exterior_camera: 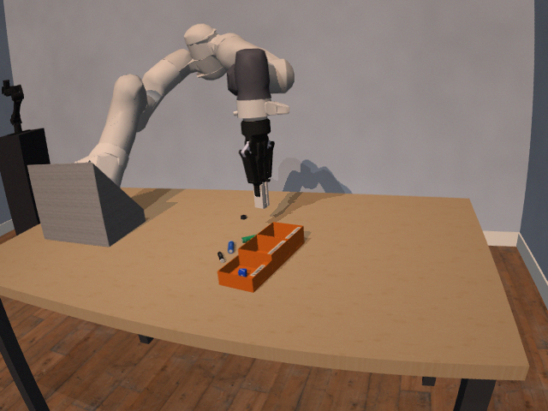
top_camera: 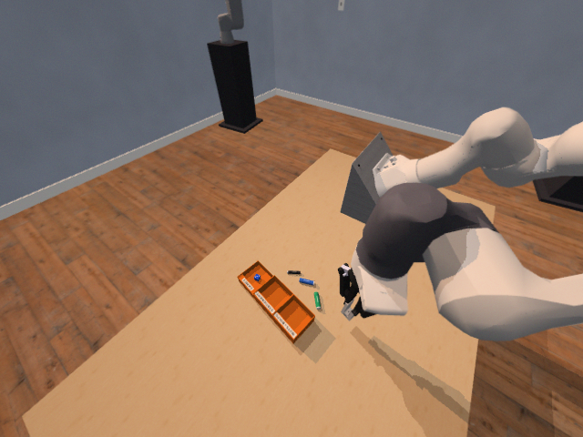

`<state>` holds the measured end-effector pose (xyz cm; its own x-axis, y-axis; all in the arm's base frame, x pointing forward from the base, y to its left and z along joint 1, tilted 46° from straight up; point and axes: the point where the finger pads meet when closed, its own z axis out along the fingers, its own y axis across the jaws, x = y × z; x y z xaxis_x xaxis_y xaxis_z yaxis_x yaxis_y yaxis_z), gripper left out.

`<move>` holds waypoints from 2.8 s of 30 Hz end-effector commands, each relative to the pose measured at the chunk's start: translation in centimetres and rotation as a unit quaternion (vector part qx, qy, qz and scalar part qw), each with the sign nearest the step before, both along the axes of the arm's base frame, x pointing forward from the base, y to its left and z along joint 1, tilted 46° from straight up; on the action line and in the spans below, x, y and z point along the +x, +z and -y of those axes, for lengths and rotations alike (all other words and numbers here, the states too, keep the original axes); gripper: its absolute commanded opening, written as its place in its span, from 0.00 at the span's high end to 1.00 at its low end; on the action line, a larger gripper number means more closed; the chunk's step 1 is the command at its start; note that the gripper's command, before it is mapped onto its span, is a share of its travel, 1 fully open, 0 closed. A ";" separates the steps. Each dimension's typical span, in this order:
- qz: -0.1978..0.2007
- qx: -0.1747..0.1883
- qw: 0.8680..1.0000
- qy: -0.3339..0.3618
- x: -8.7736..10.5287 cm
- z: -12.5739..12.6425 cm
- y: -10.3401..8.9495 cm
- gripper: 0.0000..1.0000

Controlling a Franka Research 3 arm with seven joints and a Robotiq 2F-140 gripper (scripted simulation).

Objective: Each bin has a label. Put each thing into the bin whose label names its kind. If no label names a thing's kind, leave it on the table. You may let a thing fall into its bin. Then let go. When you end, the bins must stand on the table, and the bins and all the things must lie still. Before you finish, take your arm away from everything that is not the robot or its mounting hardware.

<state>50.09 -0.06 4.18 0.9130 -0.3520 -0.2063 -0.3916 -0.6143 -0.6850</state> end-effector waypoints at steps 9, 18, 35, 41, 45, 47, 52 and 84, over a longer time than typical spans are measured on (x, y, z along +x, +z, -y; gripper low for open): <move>-0.003 0.001 1.000 -0.001 -0.1 0.6 0.6 0.94; -0.003 0.001 1.000 -0.001 0.4 2.7 -1.5 0.94; -0.003 0.001 1.000 -0.001 2.0 9.1 -7.6 0.94; -0.074 0.012 0.995 -0.071 2.6 11.5 -10.0 0.94; -0.093 0.011 0.991 -0.091 2.9 12.8 -11.2 0.94; -0.109 0.013 0.988 -0.108 3.0 13.2 -11.6 0.94; -0.132 0.013 0.982 -0.134 3.6 15.3 -13.7 0.94; -0.281 0.036 0.915 -0.288 3.6 15.3 -13.7 0.94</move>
